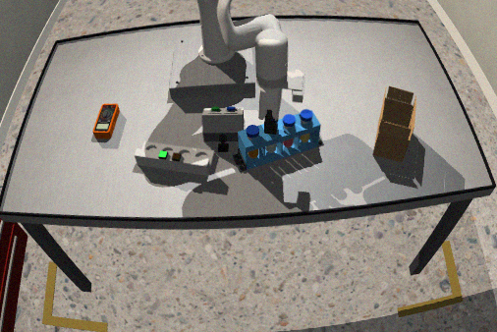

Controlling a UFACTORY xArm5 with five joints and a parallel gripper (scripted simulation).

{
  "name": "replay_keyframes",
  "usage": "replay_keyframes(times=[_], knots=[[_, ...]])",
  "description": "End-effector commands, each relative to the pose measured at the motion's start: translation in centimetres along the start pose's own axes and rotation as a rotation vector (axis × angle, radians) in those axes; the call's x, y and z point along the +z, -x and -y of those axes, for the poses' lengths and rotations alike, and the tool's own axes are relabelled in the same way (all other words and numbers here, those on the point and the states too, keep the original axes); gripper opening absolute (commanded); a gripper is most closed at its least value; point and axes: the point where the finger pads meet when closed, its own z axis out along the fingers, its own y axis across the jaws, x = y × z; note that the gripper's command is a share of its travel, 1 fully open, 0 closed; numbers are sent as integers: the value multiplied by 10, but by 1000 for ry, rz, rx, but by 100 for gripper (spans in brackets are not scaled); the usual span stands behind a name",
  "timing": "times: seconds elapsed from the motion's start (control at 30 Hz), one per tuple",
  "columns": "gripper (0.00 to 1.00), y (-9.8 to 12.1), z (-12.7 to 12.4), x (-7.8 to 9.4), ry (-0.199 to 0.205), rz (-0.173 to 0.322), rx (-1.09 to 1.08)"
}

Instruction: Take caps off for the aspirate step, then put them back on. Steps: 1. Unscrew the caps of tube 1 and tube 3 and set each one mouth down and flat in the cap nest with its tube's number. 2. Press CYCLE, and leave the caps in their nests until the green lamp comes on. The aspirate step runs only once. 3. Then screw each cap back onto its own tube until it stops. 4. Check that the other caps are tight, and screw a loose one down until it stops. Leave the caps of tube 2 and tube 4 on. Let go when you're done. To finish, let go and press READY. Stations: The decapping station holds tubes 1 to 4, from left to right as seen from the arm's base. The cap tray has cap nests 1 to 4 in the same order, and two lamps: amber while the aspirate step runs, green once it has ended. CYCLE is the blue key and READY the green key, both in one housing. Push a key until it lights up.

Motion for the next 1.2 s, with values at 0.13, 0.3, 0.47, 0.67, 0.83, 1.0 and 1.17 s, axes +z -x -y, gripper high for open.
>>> replay_keyframes(times=[0.13,0.3,0.47,0.67,0.83,1.0,1.17], knots=[[0,-1,-1,-1,3,-3,276],[46,-1,-1,-1,3,-3,276],[46,-1,-1,-1,3,-3,276],[46,-1,-1,-1,3,-3,276],[46,-1,-1,-1,4,-2,-24],[46,-1,-1,-1,4,-2,-203],[46,-1,-1,-1,4,-1,-408]])
